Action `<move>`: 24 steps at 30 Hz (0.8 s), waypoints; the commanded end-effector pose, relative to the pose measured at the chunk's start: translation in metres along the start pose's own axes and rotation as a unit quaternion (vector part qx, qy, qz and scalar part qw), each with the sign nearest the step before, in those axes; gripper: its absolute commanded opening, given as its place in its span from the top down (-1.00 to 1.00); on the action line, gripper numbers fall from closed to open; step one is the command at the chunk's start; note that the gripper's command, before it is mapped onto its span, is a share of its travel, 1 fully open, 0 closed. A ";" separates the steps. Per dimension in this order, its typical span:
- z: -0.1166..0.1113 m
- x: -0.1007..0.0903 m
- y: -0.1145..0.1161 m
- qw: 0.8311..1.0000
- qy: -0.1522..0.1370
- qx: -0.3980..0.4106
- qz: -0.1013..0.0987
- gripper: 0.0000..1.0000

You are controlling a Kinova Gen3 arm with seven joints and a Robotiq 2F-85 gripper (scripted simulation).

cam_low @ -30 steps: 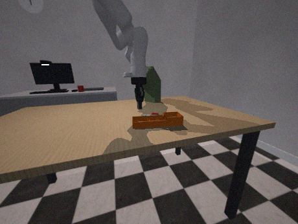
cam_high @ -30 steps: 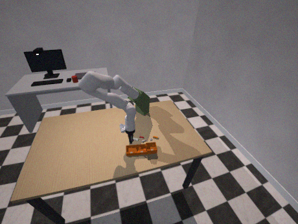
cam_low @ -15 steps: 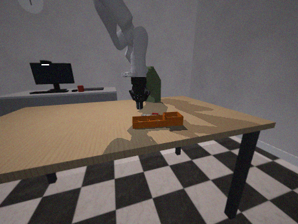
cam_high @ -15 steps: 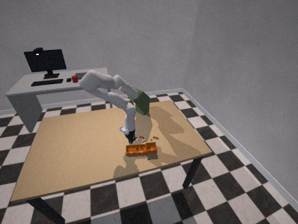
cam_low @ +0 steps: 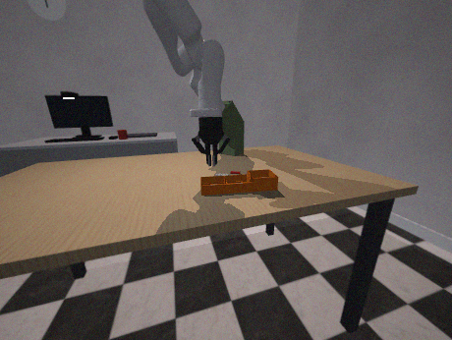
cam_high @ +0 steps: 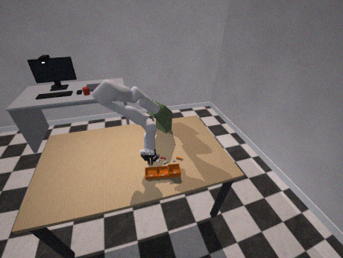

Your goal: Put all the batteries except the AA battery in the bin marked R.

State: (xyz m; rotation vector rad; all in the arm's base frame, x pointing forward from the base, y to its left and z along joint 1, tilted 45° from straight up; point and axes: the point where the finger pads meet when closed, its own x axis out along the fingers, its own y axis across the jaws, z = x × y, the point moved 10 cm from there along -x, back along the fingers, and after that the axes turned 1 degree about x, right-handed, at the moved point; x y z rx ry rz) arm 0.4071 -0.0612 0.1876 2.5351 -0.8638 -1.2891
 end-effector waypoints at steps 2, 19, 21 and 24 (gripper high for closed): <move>-0.007 -0.002 -0.004 0.995 -0.021 -0.094 -0.003 0.82; -0.008 0.003 -0.004 0.994 -0.023 -0.104 -0.004 0.82; -0.007 0.009 -0.003 0.994 -0.023 -0.103 -0.002 0.82; -0.007 0.011 -0.003 0.994 -0.023 -0.103 -0.002 0.82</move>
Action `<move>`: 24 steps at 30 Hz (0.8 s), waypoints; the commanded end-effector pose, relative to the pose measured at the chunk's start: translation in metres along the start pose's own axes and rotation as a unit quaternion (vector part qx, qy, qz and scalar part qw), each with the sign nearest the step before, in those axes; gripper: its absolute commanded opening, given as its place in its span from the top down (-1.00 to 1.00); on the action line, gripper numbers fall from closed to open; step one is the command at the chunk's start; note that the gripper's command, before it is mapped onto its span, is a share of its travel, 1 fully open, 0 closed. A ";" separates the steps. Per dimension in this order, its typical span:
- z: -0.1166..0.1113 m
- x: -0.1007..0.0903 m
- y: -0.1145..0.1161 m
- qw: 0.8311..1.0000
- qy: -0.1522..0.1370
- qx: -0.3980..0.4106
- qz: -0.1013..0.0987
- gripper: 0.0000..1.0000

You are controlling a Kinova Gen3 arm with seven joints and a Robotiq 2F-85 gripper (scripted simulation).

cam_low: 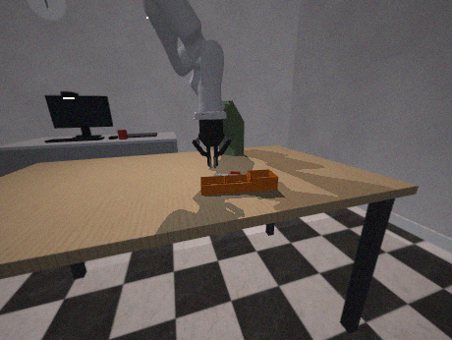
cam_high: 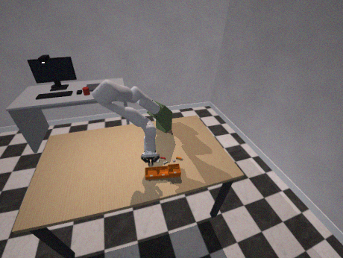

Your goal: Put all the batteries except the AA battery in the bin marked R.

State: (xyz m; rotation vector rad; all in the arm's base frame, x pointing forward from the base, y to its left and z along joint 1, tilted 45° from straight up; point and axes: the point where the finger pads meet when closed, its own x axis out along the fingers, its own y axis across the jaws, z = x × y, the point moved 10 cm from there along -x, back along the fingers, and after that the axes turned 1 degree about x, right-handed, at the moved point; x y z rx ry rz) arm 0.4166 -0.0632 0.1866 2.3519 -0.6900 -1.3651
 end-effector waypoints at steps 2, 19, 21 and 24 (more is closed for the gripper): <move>-0.001 0.010 0.000 1.000 -0.001 0.003 -0.001 0.82; 0.000 0.050 0.000 1.000 -0.001 0.003 -0.001 0.82; 0.000 0.054 -0.001 1.000 -0.001 0.003 -0.001 0.82; 0.000 0.054 -0.001 1.000 0.000 0.003 -0.001 0.82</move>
